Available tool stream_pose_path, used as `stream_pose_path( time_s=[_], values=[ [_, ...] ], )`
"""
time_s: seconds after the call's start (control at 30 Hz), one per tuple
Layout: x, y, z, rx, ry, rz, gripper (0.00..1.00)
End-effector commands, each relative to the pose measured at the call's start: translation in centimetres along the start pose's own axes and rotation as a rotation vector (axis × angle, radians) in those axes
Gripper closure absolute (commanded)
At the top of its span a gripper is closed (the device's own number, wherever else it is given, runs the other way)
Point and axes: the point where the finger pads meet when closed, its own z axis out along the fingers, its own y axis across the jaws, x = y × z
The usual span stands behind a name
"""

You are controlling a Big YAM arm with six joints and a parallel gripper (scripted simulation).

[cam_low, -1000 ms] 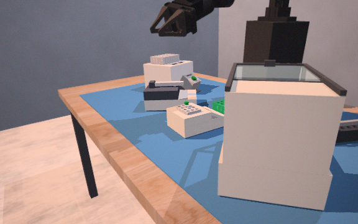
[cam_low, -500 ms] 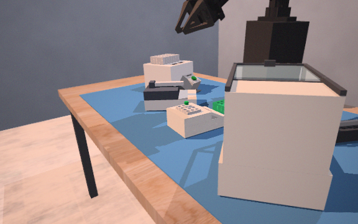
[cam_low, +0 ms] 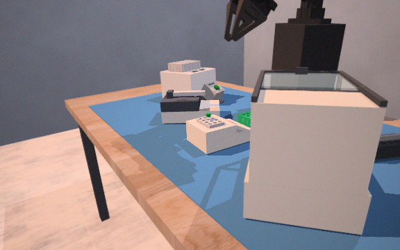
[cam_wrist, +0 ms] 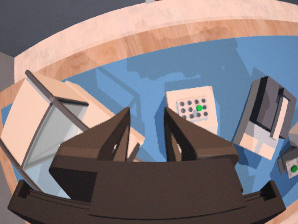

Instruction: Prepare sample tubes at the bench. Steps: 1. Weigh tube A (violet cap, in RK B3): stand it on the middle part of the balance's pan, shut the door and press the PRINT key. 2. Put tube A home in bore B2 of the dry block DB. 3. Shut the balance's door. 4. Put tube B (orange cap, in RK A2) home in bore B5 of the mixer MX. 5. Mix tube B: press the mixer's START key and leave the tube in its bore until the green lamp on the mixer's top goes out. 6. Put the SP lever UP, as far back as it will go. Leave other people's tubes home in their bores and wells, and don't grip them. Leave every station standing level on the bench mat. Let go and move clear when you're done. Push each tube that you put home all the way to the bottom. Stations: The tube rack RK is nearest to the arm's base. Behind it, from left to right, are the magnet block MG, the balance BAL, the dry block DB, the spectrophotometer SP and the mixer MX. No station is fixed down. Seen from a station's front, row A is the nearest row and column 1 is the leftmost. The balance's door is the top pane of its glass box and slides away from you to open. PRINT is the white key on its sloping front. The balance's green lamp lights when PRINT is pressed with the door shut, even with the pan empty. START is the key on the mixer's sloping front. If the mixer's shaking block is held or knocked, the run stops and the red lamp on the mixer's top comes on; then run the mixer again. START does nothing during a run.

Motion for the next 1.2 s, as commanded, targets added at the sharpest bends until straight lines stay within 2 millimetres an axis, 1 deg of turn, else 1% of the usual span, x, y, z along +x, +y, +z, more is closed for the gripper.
stream_pose_path(
  time_s=[0.0,0.03,0.07,0.1,0.2,0.27,0.3,0.33,0.4,0.43,0.53,0.57,0.67,0.7,0.77,0.83,0.87,0.9,1.0,1.07,1.17],
  values=[
    [-1.5,3.3,-1.5,0.003,0.046,0.16,0.7],
    [-0.6,3.7,-1.6,0.016,0.078,0.179,0.7],
    [0.3,3.4,-0.9,0.038,0.123,0.193,0.7],
    [0.3,3.5,-0.9,0.043,0.135,0.205,0.7],
    [2.1,5.0,-2.0,0.071,0.207,0.269,0.7],
    [2.1,5.0,-2.0,0.071,0.207,0.269,0.7],
    [1.8,4.5,-1.8,0.086,0.229,0.302,0.7],
    [2.7,5.5,-2.3,0.089,0.255,0.312,0.7],
    [3.9,6.5,-3.1,0.108,0.304,0.355,0.7],
    [3.8,6.5,-3.1,0.117,0.327,0.376,0.7],
    [5.6,7.9,-4.1,0.145,0.4,0.44,0.7],
    [5.6,7.9,-4.1,0.154,0.424,0.462,0.7],
    [7.4,9.4,-5.2,0.183,0.496,0.526,0.7],
    [7.4,9.4,-5.2,0.19,0.515,0.542,0.7],
    [8.6,10.4,-5.9,0.209,0.563,0.584,0.7],
    [8.6,10.4,-5.9,0.209,0.563,0.584,0.7],
    [9.2,10.9,-6.3,0.218,0.588,0.605,0.7],
    [9.2,10.9,-6.3,0.221,0.595,0.612,0.7],
    [8.5,10.1,-5.9,0.229,0.588,0.634,0.7],
    [8.0,10.3,-6.3,0.216,0.581,0.637,0.7],
    [7.8,10.3,-6.4,0.214,0.58,0.636,0.7]
  ],
)
